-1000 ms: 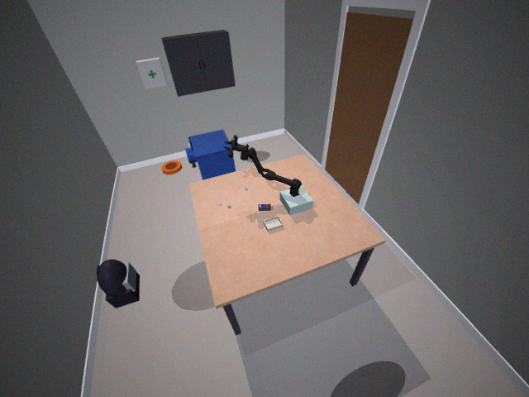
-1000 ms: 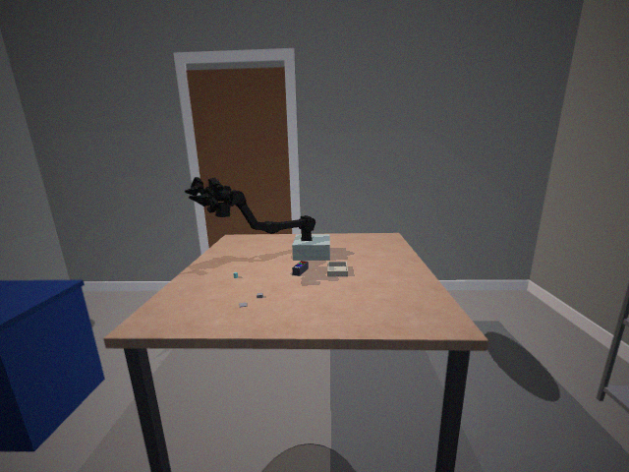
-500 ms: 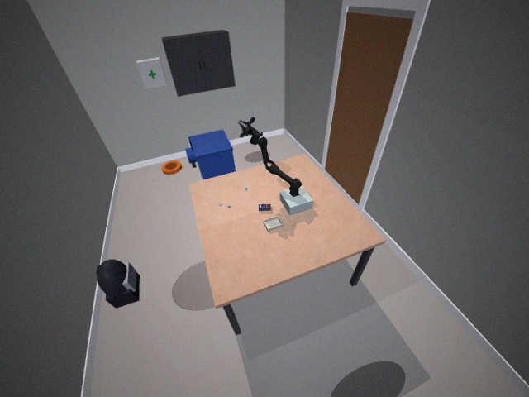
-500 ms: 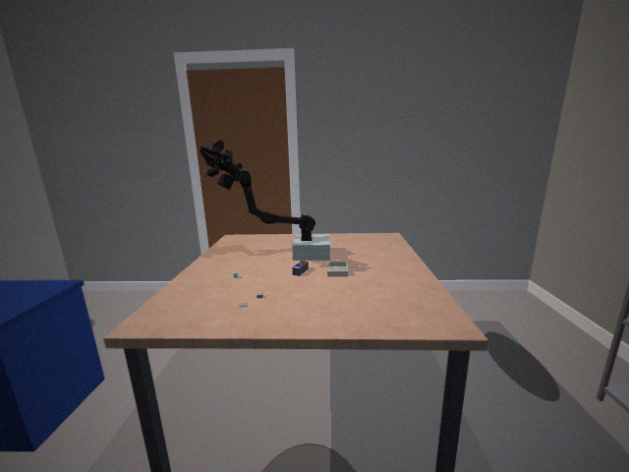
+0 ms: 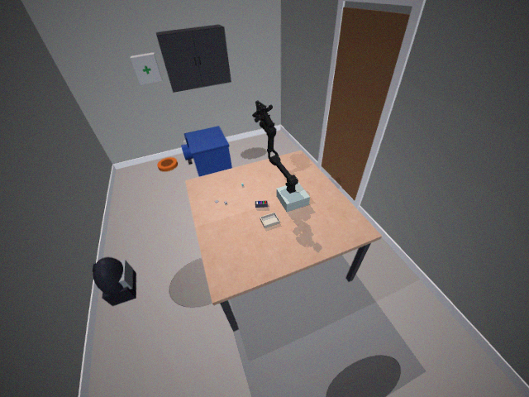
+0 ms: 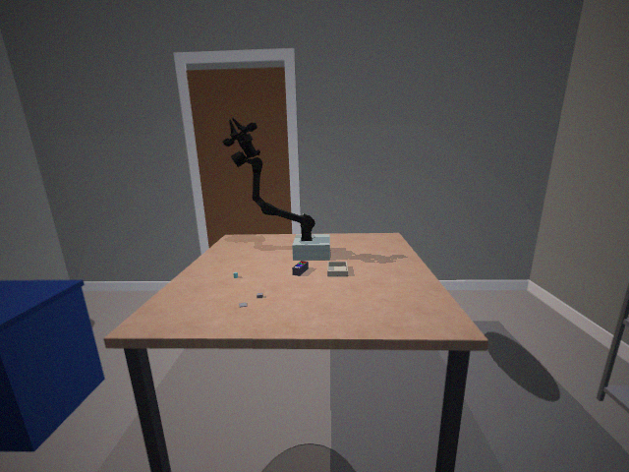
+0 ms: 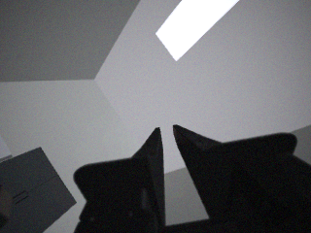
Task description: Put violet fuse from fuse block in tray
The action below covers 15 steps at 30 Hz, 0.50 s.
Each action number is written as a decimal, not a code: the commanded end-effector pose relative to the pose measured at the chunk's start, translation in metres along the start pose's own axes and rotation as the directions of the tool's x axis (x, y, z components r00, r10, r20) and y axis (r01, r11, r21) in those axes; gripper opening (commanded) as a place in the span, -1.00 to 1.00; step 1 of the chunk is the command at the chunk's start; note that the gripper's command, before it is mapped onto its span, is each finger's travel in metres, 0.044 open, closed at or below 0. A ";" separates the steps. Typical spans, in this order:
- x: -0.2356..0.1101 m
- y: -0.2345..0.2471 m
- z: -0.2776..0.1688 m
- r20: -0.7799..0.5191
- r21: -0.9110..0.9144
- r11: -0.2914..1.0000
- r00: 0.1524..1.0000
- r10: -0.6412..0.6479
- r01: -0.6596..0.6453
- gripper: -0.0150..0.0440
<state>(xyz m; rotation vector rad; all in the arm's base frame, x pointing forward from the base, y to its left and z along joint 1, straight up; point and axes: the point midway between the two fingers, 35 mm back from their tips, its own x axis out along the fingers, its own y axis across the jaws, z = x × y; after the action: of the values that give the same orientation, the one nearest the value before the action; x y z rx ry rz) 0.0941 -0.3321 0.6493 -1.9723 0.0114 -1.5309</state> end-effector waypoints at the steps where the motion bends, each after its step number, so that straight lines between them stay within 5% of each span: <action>1: -0.012 -0.066 -0.008 -0.005 -0.186 0.971 0.988 -0.156 0.153 -0.27; 8: -0.035 -0.162 0.002 0.045 -0.522 0.792 0.937 -0.346 0.317 -0.27; 15: -0.070 -0.256 0.043 0.170 -0.807 0.419 0.842 -0.512 0.417 -0.27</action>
<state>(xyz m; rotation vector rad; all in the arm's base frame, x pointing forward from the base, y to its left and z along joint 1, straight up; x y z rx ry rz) 0.0162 -0.1409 0.7035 -2.6318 0.2293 -2.1197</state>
